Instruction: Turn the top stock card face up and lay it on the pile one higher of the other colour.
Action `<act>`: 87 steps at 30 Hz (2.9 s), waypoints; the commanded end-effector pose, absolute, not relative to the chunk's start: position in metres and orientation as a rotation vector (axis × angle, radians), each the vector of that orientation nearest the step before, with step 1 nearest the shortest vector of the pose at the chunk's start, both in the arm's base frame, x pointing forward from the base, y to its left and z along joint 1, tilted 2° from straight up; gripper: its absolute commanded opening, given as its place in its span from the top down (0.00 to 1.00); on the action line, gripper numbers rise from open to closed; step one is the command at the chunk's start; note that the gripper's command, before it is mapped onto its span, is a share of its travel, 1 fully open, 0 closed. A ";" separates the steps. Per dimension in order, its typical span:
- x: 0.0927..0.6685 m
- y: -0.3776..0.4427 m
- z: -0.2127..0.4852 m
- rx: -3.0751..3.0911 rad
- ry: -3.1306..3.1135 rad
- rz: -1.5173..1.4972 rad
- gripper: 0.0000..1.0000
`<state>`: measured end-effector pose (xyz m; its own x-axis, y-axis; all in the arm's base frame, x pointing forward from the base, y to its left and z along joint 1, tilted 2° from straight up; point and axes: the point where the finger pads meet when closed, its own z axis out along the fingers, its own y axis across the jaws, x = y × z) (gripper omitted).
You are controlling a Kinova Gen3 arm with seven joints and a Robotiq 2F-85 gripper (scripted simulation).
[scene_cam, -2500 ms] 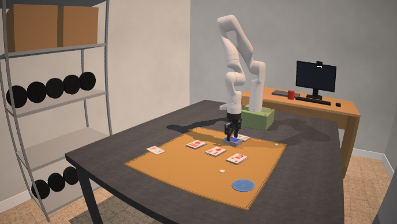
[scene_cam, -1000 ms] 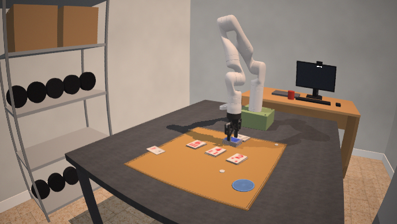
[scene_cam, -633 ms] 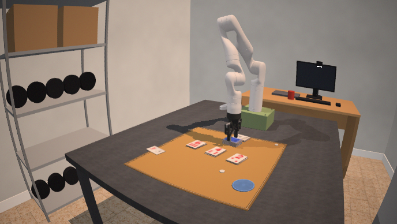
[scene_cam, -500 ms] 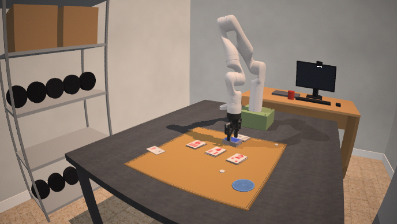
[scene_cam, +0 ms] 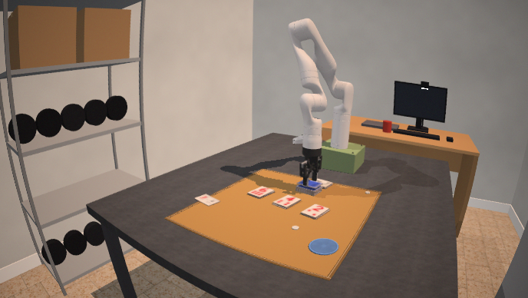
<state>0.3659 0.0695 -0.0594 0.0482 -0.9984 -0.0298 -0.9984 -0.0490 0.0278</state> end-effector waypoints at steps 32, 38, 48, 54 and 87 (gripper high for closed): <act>0.369 0.062 -0.057 -2.264 2.169 0.056 0.28; 0.370 0.055 -0.057 -2.263 2.170 0.056 0.28; 0.371 0.048 -0.057 -2.262 2.172 0.056 0.28; 0.371 0.047 -0.057 -2.262 2.172 0.056 0.28; 0.371 0.047 -0.063 -2.262 2.172 0.056 0.28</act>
<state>0.3709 0.0470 -0.0632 0.0396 -0.9988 -0.0292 -0.9990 -0.0403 0.0215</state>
